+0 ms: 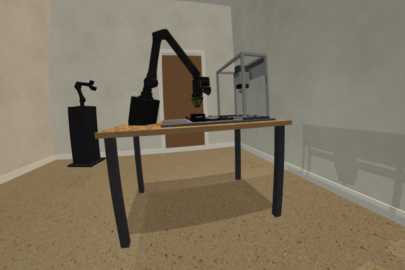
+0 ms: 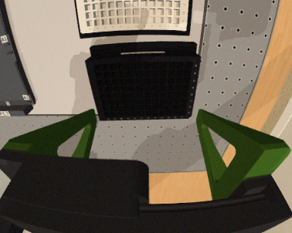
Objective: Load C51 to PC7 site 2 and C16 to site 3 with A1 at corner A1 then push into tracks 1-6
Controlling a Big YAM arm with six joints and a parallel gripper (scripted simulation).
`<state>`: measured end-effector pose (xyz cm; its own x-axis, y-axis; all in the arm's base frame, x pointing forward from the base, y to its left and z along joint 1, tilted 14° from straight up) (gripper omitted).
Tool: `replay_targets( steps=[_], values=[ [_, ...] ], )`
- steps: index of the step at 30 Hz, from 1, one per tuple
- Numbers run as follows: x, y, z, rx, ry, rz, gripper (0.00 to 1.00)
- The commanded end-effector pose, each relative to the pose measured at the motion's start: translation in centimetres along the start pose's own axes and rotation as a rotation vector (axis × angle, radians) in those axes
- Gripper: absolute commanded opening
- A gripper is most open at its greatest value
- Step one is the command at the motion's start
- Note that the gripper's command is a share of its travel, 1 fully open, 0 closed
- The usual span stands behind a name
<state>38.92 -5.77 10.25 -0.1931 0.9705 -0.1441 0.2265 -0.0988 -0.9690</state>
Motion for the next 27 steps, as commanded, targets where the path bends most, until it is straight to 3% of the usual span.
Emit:
replay_targets(
  steps=[1,7,27],
  values=[
    [0.5,-0.96,-0.61,-0.043,0.016,0.005,1.0],
    [0.01,-0.44,-0.18,-0.024,0.163,0.002,1.0],
    [-0.03,-0.44,-0.16,-0.024,0.764,-0.003,1.0]
  ],
)
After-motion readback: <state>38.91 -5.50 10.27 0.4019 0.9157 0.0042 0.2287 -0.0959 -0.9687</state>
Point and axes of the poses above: the point where the finger pads meet when closed, its own y axis out along the fingers, its own x axis across the jaws, z = x × y, the point moved 9 cm from there along -y, back along the fingers, and after that the axes turned 2 degrees about -y, right-handed, at the moved point
